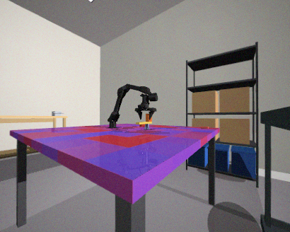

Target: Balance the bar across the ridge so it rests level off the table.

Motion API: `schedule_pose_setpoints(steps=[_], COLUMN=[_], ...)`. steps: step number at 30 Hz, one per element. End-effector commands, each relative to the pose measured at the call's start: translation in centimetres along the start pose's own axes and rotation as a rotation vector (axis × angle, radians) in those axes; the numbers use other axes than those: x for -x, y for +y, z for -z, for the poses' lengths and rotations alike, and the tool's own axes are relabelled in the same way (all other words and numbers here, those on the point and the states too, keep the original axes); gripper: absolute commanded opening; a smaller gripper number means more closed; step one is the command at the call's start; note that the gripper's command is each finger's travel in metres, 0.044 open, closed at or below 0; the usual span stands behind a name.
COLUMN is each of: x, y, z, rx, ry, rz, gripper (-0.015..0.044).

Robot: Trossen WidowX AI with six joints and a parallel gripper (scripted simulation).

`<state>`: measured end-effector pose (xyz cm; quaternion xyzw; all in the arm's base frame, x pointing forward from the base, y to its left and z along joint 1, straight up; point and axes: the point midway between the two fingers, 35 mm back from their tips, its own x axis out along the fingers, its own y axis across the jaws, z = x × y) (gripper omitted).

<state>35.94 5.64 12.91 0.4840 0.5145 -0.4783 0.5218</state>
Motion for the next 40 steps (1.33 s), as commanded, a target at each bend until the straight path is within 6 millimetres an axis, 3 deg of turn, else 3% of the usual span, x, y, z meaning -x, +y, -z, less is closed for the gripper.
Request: schedule_pose_setpoints(steps=[1,3,5,40], x=[4.5,6.5,7.1,7.1], y=[0.1,-0.2,-0.4,-0.4], z=[0.0,0.0,-0.1,-0.1], rx=[0.0,0.0,0.0,0.0], ry=[0.002,0.002,0.002,0.002], rz=[-0.018,-0.018,-0.017,-0.017], gripper=[0.044,0.044,0.044,0.044])
